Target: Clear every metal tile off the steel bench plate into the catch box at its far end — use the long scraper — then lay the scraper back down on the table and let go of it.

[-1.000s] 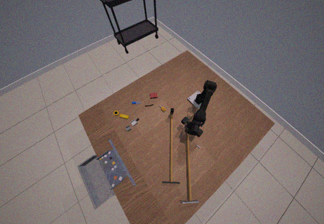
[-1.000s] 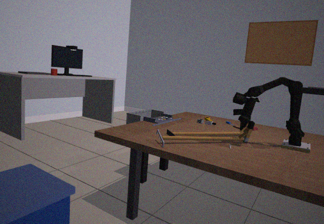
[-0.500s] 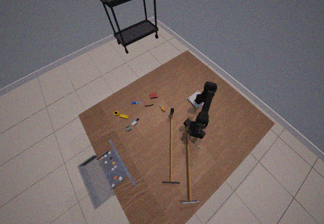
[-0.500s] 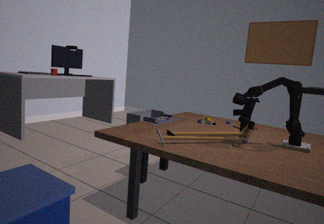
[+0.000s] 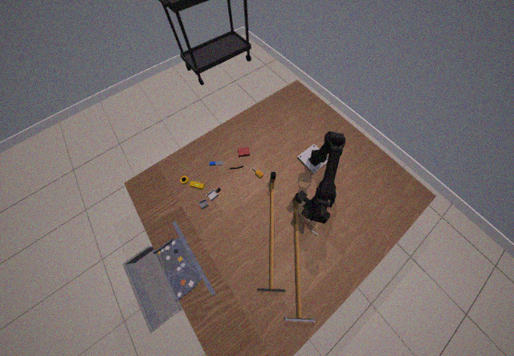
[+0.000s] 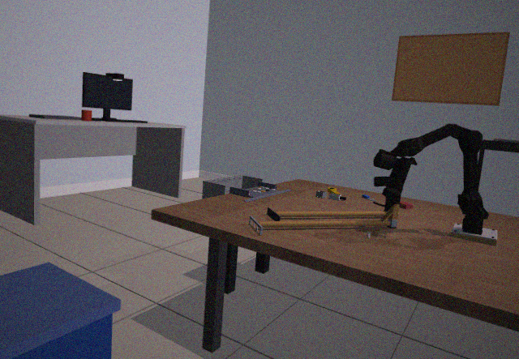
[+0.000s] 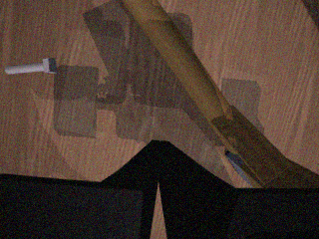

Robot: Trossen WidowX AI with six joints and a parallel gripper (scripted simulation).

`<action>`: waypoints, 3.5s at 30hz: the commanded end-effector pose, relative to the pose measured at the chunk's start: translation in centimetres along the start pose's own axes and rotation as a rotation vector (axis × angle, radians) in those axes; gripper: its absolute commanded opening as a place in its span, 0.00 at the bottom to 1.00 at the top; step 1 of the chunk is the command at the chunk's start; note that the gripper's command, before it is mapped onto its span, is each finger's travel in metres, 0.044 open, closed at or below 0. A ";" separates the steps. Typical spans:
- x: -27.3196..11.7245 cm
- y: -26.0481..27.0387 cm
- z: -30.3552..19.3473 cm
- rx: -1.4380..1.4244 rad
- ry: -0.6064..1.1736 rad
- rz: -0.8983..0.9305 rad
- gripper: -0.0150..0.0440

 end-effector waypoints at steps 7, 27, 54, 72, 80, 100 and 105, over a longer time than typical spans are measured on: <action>0.1 1.6 -0.5 0.004 0.001 -0.004 0.25; -0.4 3.8 -1.5 0.001 -0.004 0.005 0.25; -8.8 4.1 0.3 0.001 -0.004 0.005 0.25; -8.8 3.3 3.4 -0.145 0.034 -0.014 0.25; -7.8 2.4 5.6 -0.255 0.066 -0.021 0.25; -4.9 -0.9 10.7 -0.523 0.145 -0.006 0.25; -4.1 -1.9 11.9 -0.588 0.163 0.004 0.25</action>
Point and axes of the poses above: the point midway between the two fingers, 35 mm back from their tips, its own x axis out along the fingers, its own y axis across the jaws, z = x × y, the point moved 2 cm from there along -x, back along the fingers, and after that the axes turned 9 degrees about x, right-handed, at the moved point
